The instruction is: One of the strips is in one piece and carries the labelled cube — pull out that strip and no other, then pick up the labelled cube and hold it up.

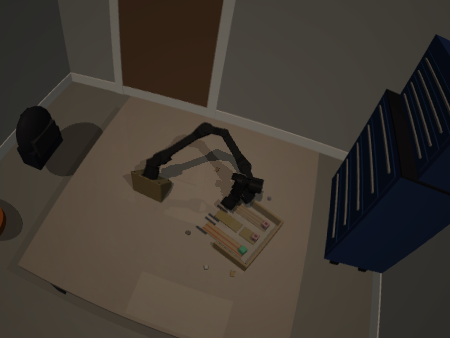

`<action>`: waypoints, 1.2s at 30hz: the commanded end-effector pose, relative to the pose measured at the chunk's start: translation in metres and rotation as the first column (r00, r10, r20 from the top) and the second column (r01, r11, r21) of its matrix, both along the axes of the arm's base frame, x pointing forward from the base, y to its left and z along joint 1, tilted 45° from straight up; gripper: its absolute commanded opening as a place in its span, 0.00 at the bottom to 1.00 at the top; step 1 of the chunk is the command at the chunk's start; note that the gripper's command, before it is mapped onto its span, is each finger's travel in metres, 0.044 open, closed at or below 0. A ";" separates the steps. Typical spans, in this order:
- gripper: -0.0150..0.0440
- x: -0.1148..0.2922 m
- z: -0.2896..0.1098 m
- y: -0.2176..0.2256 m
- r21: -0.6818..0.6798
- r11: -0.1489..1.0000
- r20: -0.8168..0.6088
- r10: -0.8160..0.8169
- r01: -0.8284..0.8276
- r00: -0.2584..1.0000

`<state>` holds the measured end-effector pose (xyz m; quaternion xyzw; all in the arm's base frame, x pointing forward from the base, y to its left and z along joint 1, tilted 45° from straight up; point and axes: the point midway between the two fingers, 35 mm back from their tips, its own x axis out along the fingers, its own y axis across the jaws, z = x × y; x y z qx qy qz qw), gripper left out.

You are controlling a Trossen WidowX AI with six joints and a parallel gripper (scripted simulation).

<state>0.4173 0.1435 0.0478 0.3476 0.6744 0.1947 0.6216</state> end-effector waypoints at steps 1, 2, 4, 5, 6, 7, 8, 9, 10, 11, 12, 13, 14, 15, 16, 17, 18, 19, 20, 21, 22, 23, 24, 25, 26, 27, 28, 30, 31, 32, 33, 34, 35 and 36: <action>0.25 -0.001 -0.006 0.005 -0.003 1.000 -0.007 -0.004 0.004 1.000; 0.25 -0.001 -0.007 0.006 -0.003 1.000 -0.007 -0.004 0.004 1.000; 0.25 -0.001 -0.008 0.008 -0.002 1.000 -0.007 -0.004 0.004 1.000; 0.25 -0.001 -0.009 0.009 -0.002 1.000 -0.007 -0.004 0.004 1.000; 0.25 -0.001 -0.009 0.009 -0.002 1.000 -0.007 -0.004 0.004 1.000; 0.25 -0.001 -0.009 0.009 -0.002 1.000 -0.007 -0.004 0.004 1.000; 0.25 -0.001 -0.009 0.009 -0.002 1.000 -0.007 -0.004 0.004 1.000; 0.25 -0.001 -0.009 0.009 -0.002 1.000 -0.007 -0.004 0.004 1.000; 0.25 -0.001 -0.009 0.009 -0.002 1.000 -0.007 -0.004 0.004 1.000; 0.25 -0.001 -0.009 0.009 -0.002 1.000 -0.007 -0.004 0.004 1.000; 0.25 -0.001 -0.009 0.009 -0.002 1.000 -0.007 -0.004 0.004 1.000; 0.25 -0.001 -0.009 0.009 -0.002 1.000 -0.007 -0.004 0.004 1.000; 0.25 -0.001 -0.009 0.009 -0.002 1.000 -0.007 -0.004 0.004 1.000; 0.25 -0.001 -0.009 0.009 -0.002 1.000 -0.007 -0.004 0.004 1.000; 0.25 -0.001 -0.009 0.009 -0.002 1.000 -0.007 -0.004 0.004 1.000; 0.25 -0.001 -0.009 0.009 -0.002 1.000 -0.007 -0.004 0.004 1.000; 0.25 -0.001 -0.009 0.009 -0.002 1.000 -0.007 -0.004 0.004 1.000; 0.25 -0.001 -0.009 0.009 -0.002 1.000 -0.007 -0.004 0.004 1.000; 0.25 -0.001 -0.009 0.009 -0.002 1.000 -0.007 -0.004 0.004 1.000; 0.25 -0.001 -0.009 0.009 -0.002 1.000 -0.007 -0.004 0.004 1.000; 0.25 -0.001 -0.009 0.009 -0.002 1.000 -0.007 -0.004 0.004 1.000; 0.25 -0.001 -0.009 0.009 -0.002 1.000 -0.007 -0.004 0.004 1.000; 0.25 -0.001 -0.009 0.009 -0.002 1.000 -0.007 -0.004 0.004 1.000; 0.25 -0.001 -0.009 0.009 -0.002 1.000 -0.007 -0.004 0.004 1.000; 0.25 -0.001 -0.009 0.009 -0.002 1.000 -0.007 -0.004 0.004 1.000; 0.25 -0.001 -0.009 0.009 -0.002 1.000 -0.007 -0.004 0.004 1.000; 0.25 -0.001 -0.010 0.009 -0.002 1.000 -0.007 -0.004 0.004 1.000; 0.25 -0.001 -0.010 0.009 -0.002 1.000 -0.007 -0.004 0.004 1.000; 0.25 -0.001 -0.010 0.010 -0.002 1.000 -0.007 -0.004 0.004 1.000; 0.25 -0.001 -0.010 0.010 -0.002 1.000 -0.007 -0.004 0.004 1.000; 0.25 -0.001 -0.010 0.010 -0.002 1.000 -0.007 -0.004 0.004 1.000; 0.25 -0.001 -0.010 0.010 -0.002 1.000 -0.007 -0.004 0.004 1.000; 0.25 -0.001 -0.010 0.010 -0.002 1.000 -0.007 -0.004 0.004 1.000; 0.25 -0.001 -0.010 0.010 -0.002 1.000 -0.007 -0.004 0.004 1.000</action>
